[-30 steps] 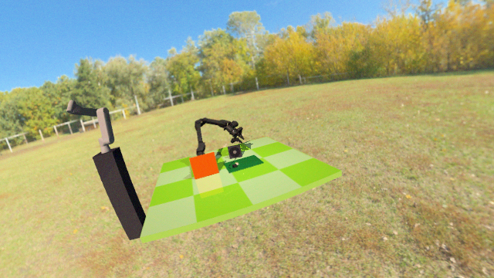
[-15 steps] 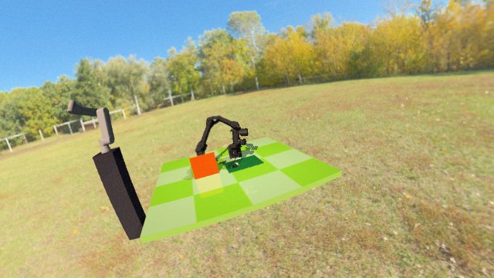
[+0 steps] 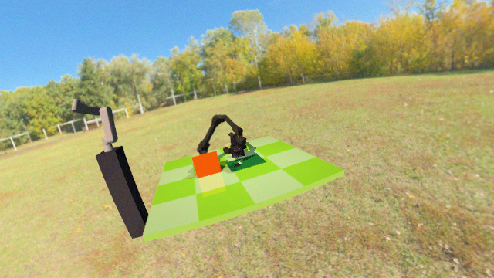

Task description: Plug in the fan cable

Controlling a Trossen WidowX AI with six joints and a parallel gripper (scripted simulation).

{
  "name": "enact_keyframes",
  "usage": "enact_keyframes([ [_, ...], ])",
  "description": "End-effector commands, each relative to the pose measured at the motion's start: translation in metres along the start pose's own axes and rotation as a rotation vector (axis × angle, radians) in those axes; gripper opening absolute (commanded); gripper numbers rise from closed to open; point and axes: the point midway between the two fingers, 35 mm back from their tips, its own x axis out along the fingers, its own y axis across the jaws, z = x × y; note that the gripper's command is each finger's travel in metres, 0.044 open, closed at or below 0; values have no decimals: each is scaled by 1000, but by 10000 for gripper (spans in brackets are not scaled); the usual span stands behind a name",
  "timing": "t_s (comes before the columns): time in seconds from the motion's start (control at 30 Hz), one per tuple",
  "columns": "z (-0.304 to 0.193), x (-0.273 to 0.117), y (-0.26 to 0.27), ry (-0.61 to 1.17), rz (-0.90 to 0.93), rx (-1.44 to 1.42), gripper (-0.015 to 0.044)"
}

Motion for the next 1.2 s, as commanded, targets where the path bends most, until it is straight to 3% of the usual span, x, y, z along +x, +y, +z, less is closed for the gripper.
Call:
enact_keyframes([
  [0.0,1,1,-1,19,11,30,210],
  [0.3,19,43,-1,21,12,30,210],
  [1.17,31,73,-1,21,12,30,210],
])
